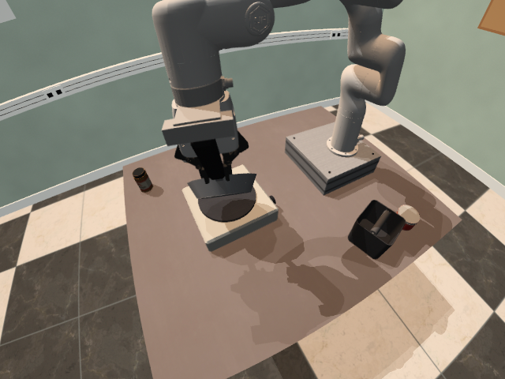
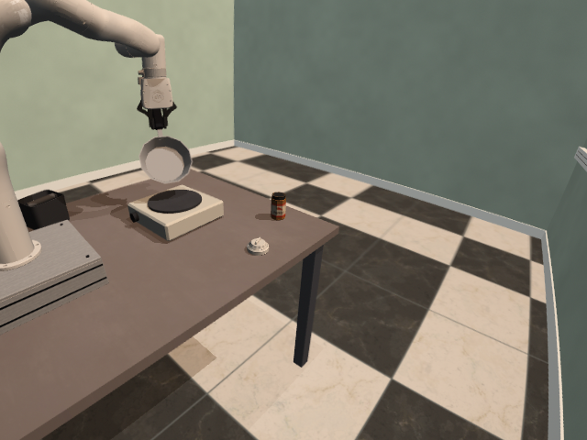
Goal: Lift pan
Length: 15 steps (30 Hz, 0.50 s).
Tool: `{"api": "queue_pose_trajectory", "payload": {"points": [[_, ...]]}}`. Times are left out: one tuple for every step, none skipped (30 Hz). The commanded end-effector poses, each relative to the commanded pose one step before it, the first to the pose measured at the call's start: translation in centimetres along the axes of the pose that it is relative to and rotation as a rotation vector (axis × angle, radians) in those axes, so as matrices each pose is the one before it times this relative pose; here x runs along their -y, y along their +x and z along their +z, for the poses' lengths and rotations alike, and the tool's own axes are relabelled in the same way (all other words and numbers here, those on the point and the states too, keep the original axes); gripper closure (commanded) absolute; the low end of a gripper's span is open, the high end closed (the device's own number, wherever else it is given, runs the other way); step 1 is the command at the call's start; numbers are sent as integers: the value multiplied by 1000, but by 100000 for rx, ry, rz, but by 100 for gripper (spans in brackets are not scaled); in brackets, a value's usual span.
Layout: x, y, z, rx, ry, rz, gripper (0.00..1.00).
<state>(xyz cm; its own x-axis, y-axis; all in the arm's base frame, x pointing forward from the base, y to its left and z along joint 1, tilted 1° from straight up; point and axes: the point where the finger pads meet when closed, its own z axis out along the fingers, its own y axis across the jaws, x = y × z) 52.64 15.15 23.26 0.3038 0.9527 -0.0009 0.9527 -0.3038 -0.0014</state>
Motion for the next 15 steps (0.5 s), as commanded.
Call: {"api": "queue_pose_trajectory", "payload": {"points": [[-107,83,-929,-378,-569,-4,100],[2,1,-163,0,0,0,100],[3,1,-161,0,0,0,100],[3,0,-160,0,0,0,100],[4,0,-158,0,0,0,100],[4,-1,-157,0,0,0,100],[5,-1,-155,0,0,0,100],[5,-1,-154,0,0,0,100],[6,-2,-152,0,0,0,100],[6,-2,-150,0,0,0,100],[7,-2,-149,0,0,0,100],[0,0,0,0,0,0,100],[0,0,0,0,0,0,100],[7,-2,-147,0,0,0,100],[7,-3,-145,0,0,0,100]]}}
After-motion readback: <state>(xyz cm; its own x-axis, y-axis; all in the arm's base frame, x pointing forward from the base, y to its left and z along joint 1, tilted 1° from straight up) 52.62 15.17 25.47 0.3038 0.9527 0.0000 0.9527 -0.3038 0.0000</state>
